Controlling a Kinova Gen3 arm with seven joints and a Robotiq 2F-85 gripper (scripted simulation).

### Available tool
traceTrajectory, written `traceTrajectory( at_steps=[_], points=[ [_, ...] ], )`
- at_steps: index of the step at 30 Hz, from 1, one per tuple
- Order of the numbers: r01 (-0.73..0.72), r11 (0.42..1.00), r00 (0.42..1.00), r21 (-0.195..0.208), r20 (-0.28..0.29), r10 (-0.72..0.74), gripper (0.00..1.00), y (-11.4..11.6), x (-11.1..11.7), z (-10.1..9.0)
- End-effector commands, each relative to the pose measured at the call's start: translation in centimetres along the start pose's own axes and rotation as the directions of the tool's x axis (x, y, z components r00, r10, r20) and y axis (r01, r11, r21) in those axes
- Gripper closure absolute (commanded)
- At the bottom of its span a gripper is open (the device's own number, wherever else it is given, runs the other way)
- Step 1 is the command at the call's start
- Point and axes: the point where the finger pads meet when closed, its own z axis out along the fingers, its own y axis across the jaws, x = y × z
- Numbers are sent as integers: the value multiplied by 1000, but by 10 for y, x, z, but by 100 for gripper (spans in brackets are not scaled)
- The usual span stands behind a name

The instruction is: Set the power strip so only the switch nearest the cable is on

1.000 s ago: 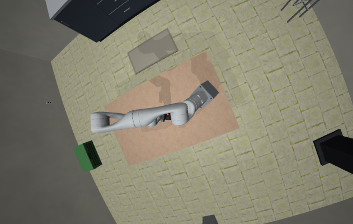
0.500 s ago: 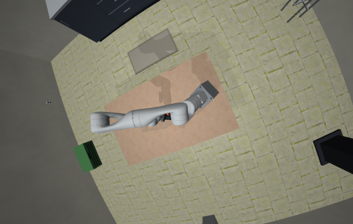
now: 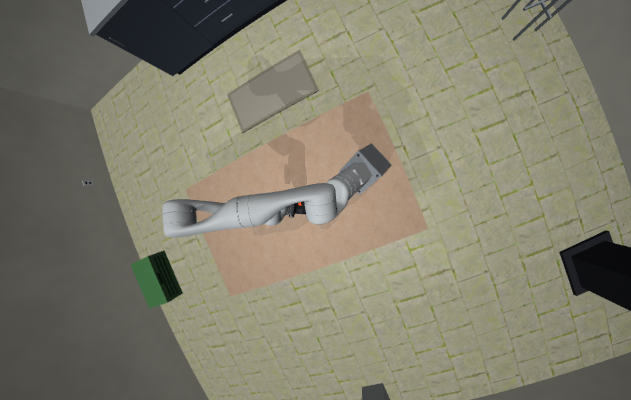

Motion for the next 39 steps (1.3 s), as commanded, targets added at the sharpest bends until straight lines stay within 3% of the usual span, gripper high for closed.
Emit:
traceTrajectory(
  at_steps=[1, 39],
  points=[
    [0, 1000, 1000, 0, 1, 0, 100, 0, -1, 1],
    [0, 1000, 1000, 0, 1, 0, 100, 0, -2, 40]
  ],
)
